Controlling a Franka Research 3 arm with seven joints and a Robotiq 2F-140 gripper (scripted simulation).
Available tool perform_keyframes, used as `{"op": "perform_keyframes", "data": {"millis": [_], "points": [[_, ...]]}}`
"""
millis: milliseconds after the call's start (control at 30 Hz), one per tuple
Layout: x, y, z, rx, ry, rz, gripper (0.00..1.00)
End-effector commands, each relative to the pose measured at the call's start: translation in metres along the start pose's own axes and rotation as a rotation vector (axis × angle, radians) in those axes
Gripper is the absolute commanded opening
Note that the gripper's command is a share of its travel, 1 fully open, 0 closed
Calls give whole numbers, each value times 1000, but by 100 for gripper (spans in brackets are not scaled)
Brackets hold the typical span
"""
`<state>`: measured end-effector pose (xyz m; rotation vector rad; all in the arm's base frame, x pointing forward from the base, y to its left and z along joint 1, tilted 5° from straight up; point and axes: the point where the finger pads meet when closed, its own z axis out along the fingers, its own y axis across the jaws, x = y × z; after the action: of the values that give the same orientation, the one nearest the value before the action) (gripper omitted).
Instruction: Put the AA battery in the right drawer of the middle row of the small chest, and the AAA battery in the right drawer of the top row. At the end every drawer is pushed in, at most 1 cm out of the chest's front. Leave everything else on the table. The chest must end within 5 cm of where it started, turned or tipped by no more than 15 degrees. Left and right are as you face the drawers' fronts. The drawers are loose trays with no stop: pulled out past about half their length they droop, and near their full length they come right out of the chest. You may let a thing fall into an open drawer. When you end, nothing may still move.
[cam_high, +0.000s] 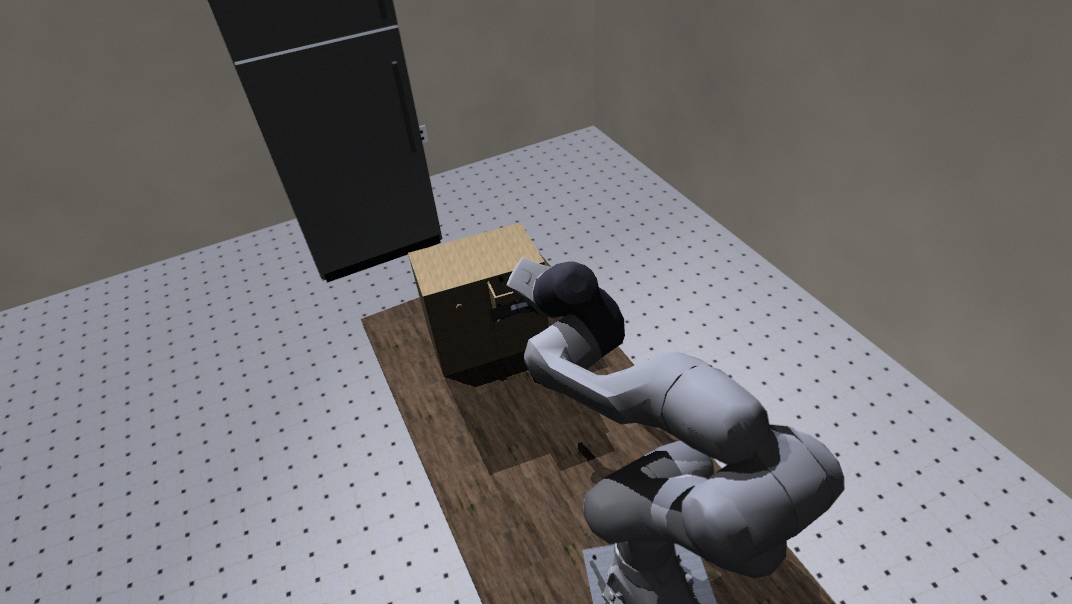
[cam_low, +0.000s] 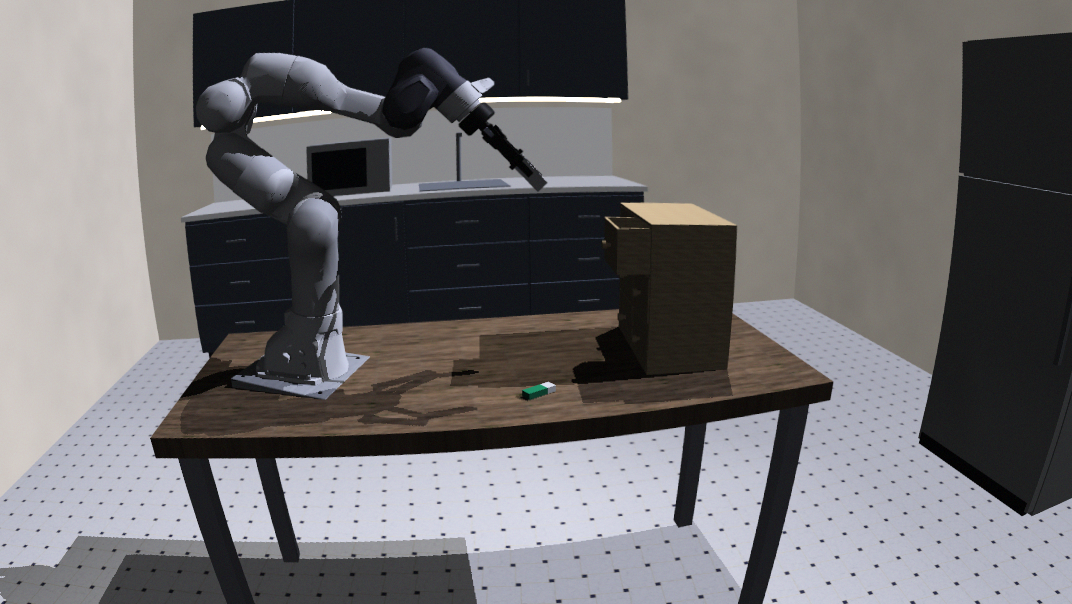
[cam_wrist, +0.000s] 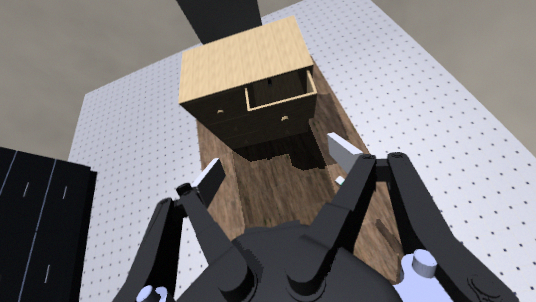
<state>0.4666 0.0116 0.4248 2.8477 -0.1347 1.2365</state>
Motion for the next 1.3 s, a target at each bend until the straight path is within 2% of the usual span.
{"op": "perform_keyframes", "data": {"millis": [0, 167, 233, 500, 733, 800, 1033, 1267], "points": [[-18, 5, 3, -15, -147, -15, 100], [-13, 5, -2, -16, -296, -14, 100], [-13, 5, -2, -16, -296, -14, 100], [-6, 5, -10, -18, -523, -12, 100], [-2, 5, -15, -19, -665, -11, 100], [-2, 5, -15, -19, -665, -11, 100], [0, 5, -17, -19, -731, -10, 100], [0, 5, -17, -19, -740, -10, 100]]}}
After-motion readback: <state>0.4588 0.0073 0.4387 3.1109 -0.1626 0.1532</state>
